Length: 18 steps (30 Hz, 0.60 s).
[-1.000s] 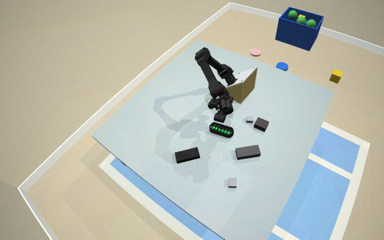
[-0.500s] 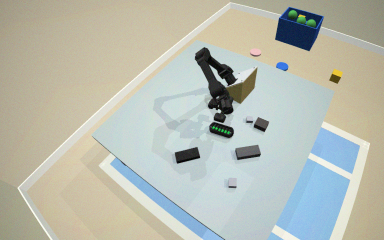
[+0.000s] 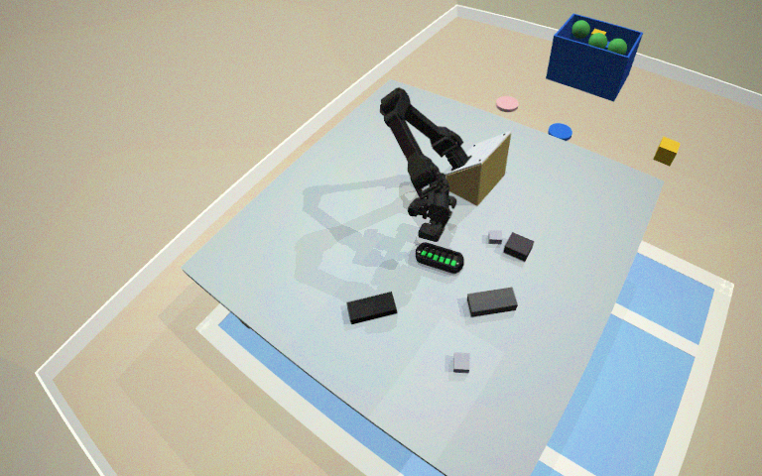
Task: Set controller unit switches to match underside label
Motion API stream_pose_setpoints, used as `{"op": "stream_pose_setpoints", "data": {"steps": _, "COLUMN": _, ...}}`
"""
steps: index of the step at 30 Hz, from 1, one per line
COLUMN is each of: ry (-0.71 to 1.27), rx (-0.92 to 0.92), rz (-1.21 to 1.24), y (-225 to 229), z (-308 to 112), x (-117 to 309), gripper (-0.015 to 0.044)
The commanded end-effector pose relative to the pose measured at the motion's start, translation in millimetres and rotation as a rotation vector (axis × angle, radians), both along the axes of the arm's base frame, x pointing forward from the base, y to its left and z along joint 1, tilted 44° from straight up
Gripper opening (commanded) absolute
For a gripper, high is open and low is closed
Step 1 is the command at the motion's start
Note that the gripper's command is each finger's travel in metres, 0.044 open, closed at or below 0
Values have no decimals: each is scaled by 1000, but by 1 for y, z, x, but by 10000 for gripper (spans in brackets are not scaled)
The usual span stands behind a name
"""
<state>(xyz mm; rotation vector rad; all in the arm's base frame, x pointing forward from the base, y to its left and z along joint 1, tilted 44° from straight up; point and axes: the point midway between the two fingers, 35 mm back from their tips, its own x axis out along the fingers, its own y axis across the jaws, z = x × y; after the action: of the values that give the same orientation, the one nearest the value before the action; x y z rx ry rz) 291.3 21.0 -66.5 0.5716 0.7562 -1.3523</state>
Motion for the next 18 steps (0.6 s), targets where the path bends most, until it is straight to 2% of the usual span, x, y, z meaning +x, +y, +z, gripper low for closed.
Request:
{"op": "stream_pose_setpoints", "data": {"steps": 1, "ry": -62, "rx": -2, "rz": 53, "y": -20, "z": 2, "x": -5, "gripper": 72}}
{"op": "stream_pose_setpoints", "data": {"steps": 4, "ry": -102, "rx": -8, "rz": 82, "y": -32, "z": 4, "x": -10, "gripper": 0}}
{"op": "stream_pose_setpoints", "data": {"steps": 18, "ry": -111, "rx": -10, "rz": 88, "y": -37, "z": 3, "x": -12, "gripper": 0}}
